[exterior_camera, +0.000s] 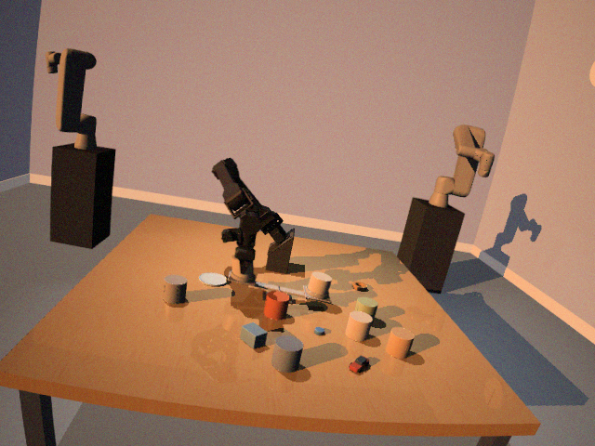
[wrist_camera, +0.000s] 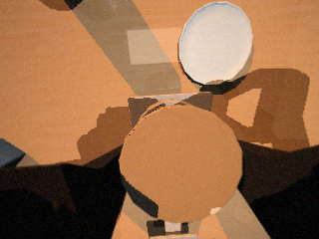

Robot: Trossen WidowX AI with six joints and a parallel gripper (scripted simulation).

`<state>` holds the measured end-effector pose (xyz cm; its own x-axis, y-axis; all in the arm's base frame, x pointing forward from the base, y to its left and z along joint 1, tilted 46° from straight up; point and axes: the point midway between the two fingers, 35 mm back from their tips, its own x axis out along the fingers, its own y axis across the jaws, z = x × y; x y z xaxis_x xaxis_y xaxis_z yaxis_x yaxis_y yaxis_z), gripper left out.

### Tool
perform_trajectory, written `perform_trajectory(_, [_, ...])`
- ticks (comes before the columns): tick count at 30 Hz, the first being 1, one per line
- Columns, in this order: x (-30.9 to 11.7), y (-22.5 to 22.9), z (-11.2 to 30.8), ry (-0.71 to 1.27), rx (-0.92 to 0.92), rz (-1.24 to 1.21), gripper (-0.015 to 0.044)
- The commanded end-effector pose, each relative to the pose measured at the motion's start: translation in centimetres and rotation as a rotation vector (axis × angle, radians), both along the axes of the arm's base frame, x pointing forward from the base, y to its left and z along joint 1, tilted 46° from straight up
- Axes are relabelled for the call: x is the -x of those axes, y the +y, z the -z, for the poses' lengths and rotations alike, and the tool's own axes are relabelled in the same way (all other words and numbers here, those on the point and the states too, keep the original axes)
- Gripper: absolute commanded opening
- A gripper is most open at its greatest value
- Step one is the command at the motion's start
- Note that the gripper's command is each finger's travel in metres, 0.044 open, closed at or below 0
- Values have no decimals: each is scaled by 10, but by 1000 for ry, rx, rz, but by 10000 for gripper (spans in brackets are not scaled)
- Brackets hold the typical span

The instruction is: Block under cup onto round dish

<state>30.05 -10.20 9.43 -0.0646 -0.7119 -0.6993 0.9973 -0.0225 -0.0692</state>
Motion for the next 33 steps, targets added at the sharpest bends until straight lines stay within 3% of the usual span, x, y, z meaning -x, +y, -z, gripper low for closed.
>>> perform_trajectory(1, [-5, 5, -6, -21, 2, -2, 0])
perform_trajectory(33, [-6, 34, -34, -19, 2, -2, 0])
